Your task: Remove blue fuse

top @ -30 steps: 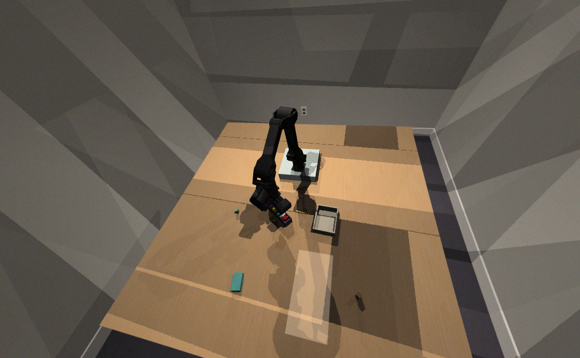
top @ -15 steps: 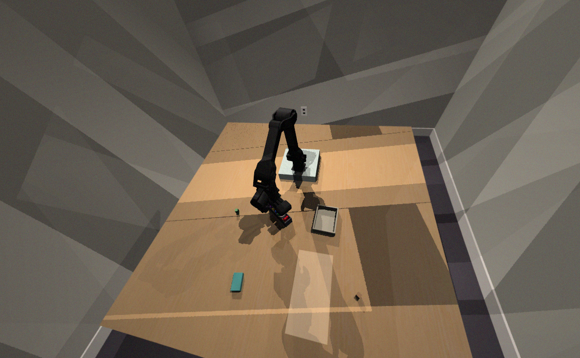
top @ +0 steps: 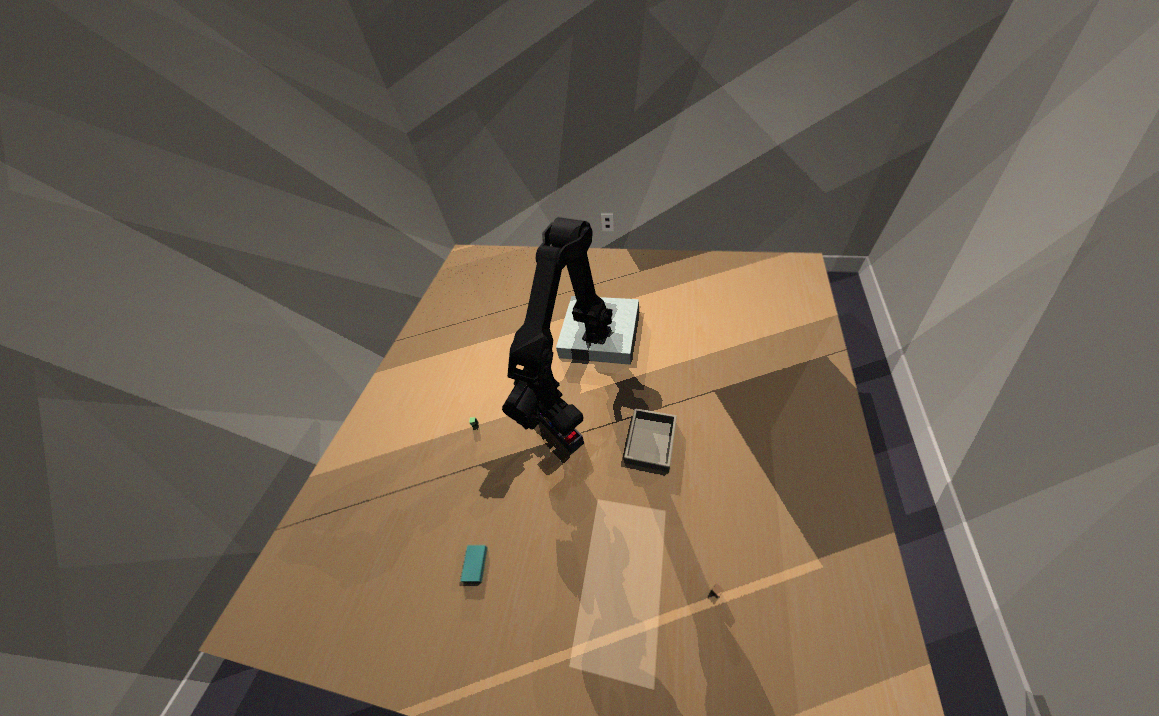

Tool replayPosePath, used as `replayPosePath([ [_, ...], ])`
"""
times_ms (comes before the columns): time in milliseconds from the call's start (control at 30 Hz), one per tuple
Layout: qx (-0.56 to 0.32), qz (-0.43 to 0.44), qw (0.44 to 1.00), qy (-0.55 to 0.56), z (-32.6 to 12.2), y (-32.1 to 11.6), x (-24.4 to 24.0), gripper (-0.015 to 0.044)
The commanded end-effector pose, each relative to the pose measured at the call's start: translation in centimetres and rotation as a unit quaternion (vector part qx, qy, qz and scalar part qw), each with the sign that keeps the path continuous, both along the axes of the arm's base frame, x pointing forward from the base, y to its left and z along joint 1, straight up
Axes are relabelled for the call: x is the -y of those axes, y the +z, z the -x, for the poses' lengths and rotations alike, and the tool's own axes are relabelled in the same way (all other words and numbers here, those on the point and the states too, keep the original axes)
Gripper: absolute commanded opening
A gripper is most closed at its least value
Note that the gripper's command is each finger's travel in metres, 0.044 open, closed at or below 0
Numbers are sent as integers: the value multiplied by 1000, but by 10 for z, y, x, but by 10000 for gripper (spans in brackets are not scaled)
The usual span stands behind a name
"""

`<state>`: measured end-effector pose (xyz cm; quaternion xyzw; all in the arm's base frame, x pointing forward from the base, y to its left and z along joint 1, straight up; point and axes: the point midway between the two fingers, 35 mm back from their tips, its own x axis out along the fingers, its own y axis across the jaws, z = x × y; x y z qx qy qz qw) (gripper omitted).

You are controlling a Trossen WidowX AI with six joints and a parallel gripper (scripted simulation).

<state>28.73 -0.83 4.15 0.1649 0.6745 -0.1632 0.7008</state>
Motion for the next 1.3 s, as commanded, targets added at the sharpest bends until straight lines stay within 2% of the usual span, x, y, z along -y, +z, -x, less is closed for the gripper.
replayPosePath([
  [0, 0, -2, 1000, -2, 0, -3, -1, 74],
  [933, 0, -2, 1000, -2, 0, -13, -1, 74],
  [1267, -1, 0, 1000, 0, 0, -12, 0, 7],
])
